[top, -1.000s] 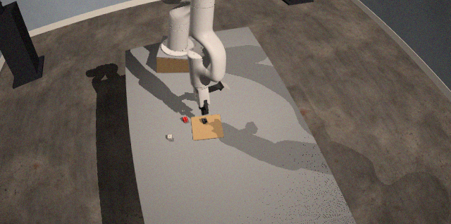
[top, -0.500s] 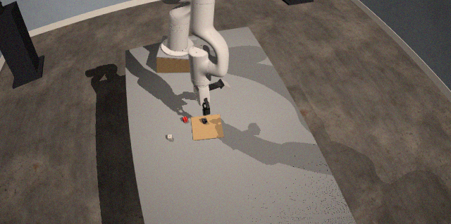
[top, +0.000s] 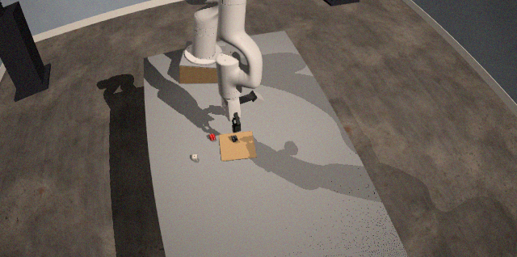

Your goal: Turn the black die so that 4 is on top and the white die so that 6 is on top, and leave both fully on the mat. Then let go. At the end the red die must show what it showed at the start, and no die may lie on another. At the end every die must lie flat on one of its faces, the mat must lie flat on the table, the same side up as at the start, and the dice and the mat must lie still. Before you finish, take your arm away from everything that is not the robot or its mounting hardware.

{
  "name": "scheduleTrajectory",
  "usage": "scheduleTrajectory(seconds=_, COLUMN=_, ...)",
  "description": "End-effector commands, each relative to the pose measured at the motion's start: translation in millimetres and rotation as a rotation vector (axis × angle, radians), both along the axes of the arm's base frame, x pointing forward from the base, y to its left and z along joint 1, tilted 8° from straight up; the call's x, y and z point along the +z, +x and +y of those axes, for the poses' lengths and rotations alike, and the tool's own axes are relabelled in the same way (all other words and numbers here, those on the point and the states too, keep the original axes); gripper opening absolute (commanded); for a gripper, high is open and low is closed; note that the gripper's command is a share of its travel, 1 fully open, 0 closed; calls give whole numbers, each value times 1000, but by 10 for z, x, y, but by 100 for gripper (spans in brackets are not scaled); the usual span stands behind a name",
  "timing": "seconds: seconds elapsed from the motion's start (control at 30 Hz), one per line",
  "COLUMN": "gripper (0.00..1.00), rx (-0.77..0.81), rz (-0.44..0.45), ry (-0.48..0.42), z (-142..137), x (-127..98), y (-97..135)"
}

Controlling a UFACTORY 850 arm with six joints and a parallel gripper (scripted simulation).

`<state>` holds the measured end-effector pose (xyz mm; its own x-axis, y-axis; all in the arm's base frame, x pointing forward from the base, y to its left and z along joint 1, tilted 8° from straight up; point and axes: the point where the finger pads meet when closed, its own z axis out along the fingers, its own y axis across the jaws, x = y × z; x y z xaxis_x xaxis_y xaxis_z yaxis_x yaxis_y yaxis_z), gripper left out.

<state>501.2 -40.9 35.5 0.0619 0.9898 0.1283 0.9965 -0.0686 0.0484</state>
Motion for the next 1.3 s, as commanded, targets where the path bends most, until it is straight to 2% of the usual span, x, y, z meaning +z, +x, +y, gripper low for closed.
scheduleTrajectory(seconds=0.0, gripper=100, rx=30, rz=-6, ry=-2, z=-42, x=-2, y=22)
scheduleTrajectory(seconds=0.1, gripper=100, rx=86, rz=-13, ry=-5, z=-114, x=-18, y=45)
scheduleTrajectory(seconds=0.5, gripper=100, rx=530, rz=-70, ry=-30, z=-713, x=-148, y=179)
scheduleTrajectory(seconds=0.6, gripper=100, rx=558, rz=-74, ry=-32, z=-752, x=-156, y=185)
scheduleTrajectory(seconds=0.67, gripper=100, rx=682, rz=-89, ry=-39, z=-927, x=-195, y=205)
scheduleTrajectory(seconds=0.9, gripper=100, rx=853, rz=-111, ry=-49, z=-1173, x=-250, y=221)
scheduleTrajectory(seconds=1.07, gripper=100, rx=1037, rz=-133, ry=-60, z=-1442, x=-310, y=222)
scheduleTrajectory(seconds=1.17, gripper=100, rx=1042, rz=-134, ry=-61, z=-1450, x=-312, y=222)
scheduleTrajectory(seconds=1.27, gripper=100, rx=1179, rz=-150, ry=-69, z=-1652, x=-358, y=211)
